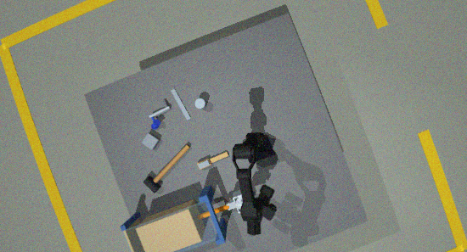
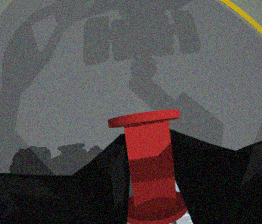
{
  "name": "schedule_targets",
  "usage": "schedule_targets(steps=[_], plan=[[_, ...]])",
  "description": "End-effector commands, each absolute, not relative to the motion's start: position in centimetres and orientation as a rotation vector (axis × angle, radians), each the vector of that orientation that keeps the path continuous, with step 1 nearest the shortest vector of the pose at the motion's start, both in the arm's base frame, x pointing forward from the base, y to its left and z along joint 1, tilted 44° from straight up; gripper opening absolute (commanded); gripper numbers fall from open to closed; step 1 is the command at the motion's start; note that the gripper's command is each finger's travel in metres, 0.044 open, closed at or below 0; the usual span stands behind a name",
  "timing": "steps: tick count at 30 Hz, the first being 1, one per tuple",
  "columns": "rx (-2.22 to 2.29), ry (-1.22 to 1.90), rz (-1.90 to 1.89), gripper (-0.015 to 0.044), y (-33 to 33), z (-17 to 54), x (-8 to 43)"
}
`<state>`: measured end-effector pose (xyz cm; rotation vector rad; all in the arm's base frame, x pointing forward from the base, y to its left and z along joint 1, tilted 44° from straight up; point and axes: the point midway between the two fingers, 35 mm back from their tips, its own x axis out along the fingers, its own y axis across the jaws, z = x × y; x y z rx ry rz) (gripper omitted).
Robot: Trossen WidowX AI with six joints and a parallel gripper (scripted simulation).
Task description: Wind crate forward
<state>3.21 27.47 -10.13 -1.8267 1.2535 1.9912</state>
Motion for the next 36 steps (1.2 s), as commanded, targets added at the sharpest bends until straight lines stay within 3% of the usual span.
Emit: schedule_targets(steps=[1, 36], plan=[[-1.849, 1.290, 1.976, 0.0000, 25.9, -9.3, 3.5], [-1.853, 1.296, 1.972, 0.0000, 22.0, -5.3, 7.2]])
